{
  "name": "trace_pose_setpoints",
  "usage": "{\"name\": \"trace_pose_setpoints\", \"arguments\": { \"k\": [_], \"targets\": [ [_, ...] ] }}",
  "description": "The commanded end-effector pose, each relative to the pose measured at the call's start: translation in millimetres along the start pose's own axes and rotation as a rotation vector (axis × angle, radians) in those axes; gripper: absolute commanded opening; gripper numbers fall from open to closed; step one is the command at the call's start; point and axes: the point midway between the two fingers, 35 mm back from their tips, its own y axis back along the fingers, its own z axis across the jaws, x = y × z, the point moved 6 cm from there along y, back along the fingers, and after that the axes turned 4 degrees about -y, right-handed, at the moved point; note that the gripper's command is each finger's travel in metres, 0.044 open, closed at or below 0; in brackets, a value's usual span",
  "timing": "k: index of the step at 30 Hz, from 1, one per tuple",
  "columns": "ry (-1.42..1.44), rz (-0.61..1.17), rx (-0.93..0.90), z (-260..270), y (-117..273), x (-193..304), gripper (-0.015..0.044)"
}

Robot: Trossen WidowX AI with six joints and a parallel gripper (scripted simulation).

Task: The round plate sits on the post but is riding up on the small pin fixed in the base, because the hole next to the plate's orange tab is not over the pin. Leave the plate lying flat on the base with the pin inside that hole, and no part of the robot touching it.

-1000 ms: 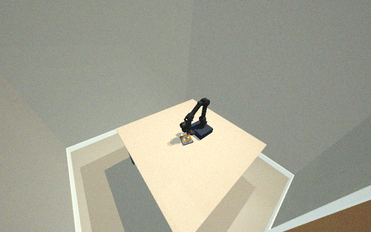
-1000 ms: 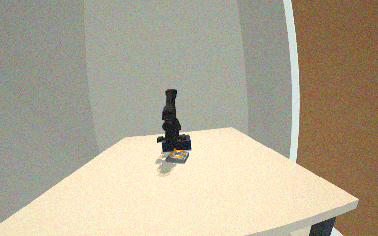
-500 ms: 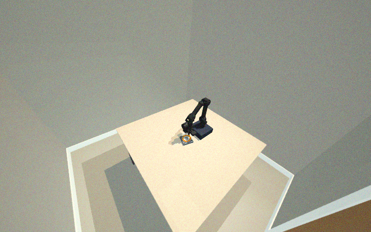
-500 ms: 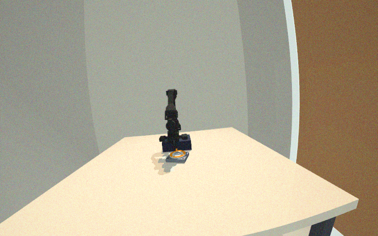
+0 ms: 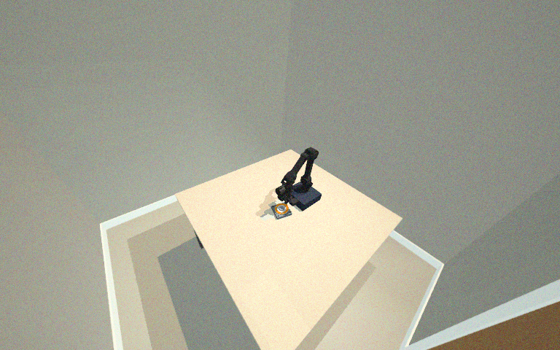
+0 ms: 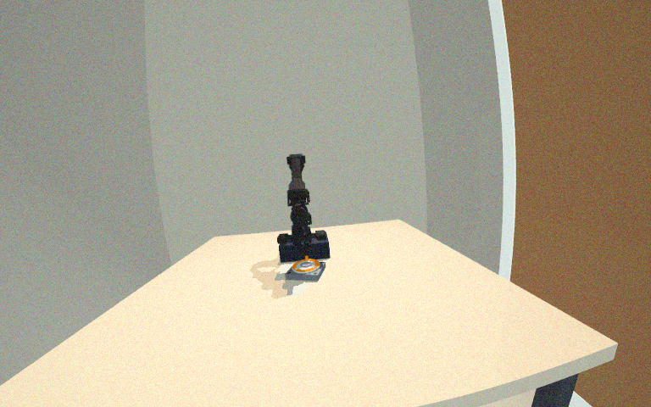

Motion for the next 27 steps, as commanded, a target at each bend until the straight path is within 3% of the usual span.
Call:
{"name": "trace_pose_setpoints", "arguments": {
  "k": [1, 11, 21, 27],
  "targets": [
    [-0.002, 0.002, -0.006, 3.8, 0.1, 0.9, 0.0],
    [-0.002, 0.002, -0.006, 8.8, 0.0, 1.1, 0.0],
    [-0.002, 0.001, -0.006, 6.5, 46.3, 2.6, 0.0],
    [-0.002, 0.0, -0.002, 6.7, 38.0, 1.3, 0.0]
  ]
}}
